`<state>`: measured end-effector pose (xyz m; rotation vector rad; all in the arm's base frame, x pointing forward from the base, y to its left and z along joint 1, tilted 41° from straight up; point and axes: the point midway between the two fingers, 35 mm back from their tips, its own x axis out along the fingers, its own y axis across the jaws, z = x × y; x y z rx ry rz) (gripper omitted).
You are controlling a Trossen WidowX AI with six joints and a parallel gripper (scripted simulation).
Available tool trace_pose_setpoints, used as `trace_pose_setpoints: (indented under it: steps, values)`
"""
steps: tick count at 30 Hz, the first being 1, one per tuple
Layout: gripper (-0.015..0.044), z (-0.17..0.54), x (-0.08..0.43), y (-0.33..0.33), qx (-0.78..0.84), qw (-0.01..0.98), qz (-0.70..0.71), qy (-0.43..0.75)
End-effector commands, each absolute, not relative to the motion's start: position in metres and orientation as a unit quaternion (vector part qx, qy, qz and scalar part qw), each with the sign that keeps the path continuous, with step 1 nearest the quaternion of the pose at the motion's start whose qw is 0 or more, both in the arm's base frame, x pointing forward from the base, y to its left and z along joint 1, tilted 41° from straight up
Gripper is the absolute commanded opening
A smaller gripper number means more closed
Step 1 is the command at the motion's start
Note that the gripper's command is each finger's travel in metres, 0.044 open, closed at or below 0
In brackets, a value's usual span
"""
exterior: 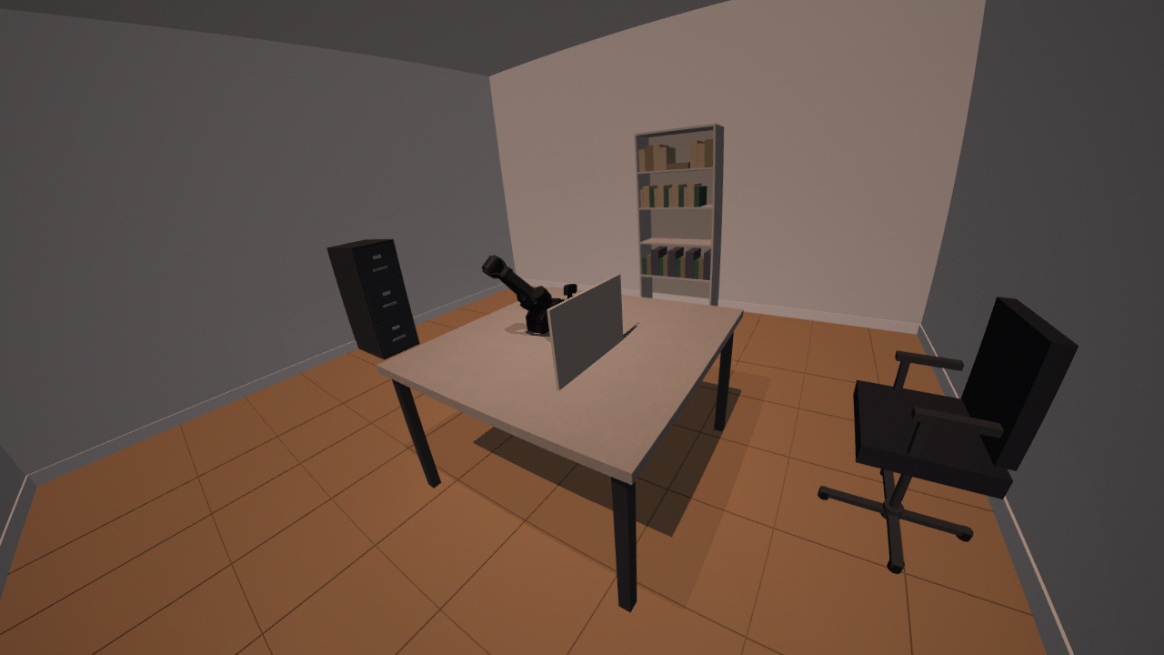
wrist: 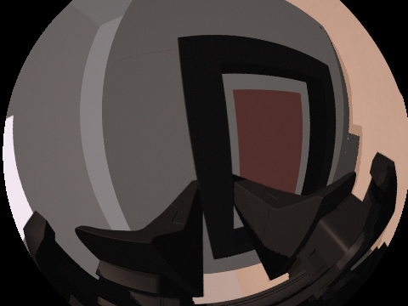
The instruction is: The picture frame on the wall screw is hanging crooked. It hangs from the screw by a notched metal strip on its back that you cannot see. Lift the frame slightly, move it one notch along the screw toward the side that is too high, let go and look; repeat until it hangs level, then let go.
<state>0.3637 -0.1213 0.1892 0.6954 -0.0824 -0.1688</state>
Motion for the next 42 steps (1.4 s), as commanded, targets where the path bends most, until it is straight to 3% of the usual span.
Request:
trace_pose_setpoints:
  steps: [1,42]
  values:
    - [0.0,0.1912,0.3643,-0.1189,0.341,0.936,-0.08,-0.042]
    - [0.0,0.1947,0.3647,-0.1164,0.341,0.936,-0.08,-0.042]
